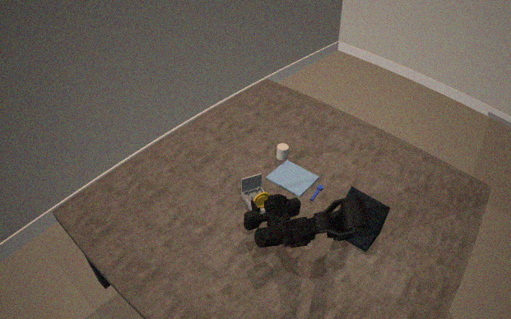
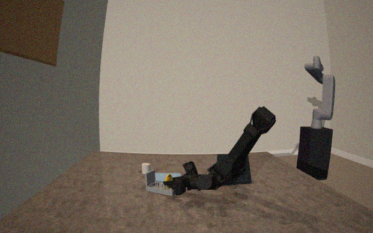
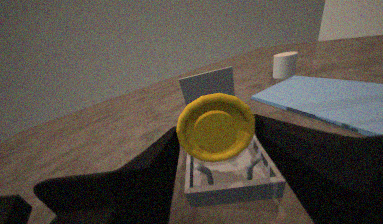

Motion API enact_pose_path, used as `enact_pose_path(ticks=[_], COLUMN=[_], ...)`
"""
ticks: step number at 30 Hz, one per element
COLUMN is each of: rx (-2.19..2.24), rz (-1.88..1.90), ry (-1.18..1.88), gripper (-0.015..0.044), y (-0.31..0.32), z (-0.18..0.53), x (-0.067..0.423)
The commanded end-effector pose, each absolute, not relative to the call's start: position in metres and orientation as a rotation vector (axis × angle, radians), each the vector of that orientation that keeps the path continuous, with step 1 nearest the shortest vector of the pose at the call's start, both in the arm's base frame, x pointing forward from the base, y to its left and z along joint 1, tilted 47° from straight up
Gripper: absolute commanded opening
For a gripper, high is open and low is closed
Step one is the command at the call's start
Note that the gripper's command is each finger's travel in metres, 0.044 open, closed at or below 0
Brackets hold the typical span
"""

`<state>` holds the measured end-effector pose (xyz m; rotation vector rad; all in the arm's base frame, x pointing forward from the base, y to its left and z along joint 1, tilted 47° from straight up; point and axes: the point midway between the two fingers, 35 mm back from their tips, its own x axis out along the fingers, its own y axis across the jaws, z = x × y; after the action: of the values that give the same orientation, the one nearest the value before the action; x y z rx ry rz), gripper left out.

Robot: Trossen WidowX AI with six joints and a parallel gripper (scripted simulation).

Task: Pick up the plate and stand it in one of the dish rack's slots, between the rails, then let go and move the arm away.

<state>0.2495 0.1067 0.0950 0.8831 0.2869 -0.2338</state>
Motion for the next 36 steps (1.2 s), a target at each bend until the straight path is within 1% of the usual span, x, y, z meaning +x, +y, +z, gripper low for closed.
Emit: enact_pose_path(ticks=[1, 13, 28, 36], rx=[0.881, 0.883, 0.883, 0.883], rz=[-0.243, -0.234, -0.238, -0.238], ry=[0.284, 0.287, 0.285, 0.285], gripper=[0.0, 0.0, 0.0394, 0.04], y=[0.1081, 0.1073, 0.1068, 0.1068], z=[0.0886, 0.0937, 0.0929, 0.0929], x=[0.2482, 0.2492, 0.249, 0.249])
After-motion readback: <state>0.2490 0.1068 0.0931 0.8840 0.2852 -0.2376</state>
